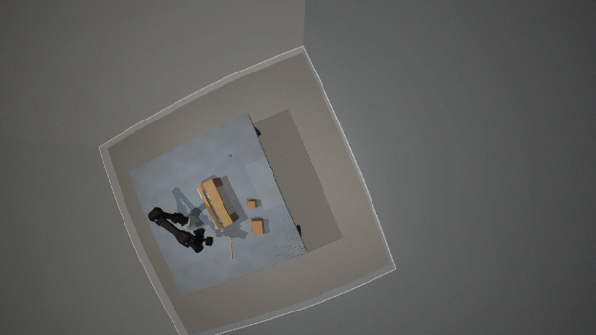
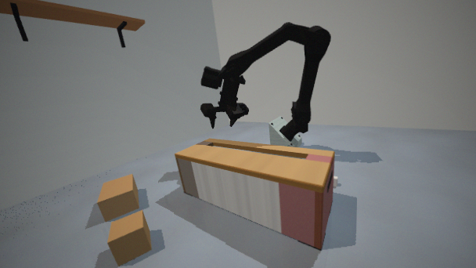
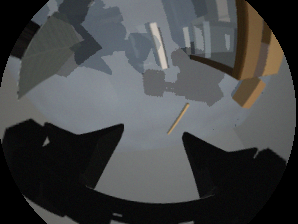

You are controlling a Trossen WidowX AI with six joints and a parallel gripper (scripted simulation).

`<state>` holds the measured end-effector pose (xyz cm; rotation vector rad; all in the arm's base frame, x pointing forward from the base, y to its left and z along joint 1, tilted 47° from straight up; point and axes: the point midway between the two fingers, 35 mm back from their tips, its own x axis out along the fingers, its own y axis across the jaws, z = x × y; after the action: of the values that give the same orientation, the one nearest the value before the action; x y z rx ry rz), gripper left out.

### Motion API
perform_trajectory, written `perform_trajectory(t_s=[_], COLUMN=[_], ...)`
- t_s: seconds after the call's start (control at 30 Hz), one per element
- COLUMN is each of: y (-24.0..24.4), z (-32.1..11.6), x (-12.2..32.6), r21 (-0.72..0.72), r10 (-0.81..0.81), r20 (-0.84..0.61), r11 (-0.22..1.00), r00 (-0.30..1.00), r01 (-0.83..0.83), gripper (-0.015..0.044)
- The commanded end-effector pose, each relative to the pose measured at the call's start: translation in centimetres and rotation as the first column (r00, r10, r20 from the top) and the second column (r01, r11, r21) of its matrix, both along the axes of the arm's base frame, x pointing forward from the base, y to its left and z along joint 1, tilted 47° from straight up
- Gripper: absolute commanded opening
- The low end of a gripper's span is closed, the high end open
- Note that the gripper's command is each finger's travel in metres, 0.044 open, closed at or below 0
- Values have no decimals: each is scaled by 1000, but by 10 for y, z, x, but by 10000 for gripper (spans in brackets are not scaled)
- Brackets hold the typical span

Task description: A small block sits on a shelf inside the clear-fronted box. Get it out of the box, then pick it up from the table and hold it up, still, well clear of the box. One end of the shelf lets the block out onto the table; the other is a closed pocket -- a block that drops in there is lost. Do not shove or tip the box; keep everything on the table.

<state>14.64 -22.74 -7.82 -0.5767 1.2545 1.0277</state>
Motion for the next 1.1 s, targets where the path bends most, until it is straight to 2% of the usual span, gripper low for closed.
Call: perform_trajectory(t_s=[0.0,0.2,0.4,1.07], y=[35,75,126,140], z=[49,103,160,149], x=[48,86,127,130], r21=[196,368,486,503], r10=[107,132,172,166], r20=[169,313,468,466], r11=[971,896,769,758], r00=[980,940,867,869], r01=[-140,-249,-415,-415], gripper=[400,400,400,400])
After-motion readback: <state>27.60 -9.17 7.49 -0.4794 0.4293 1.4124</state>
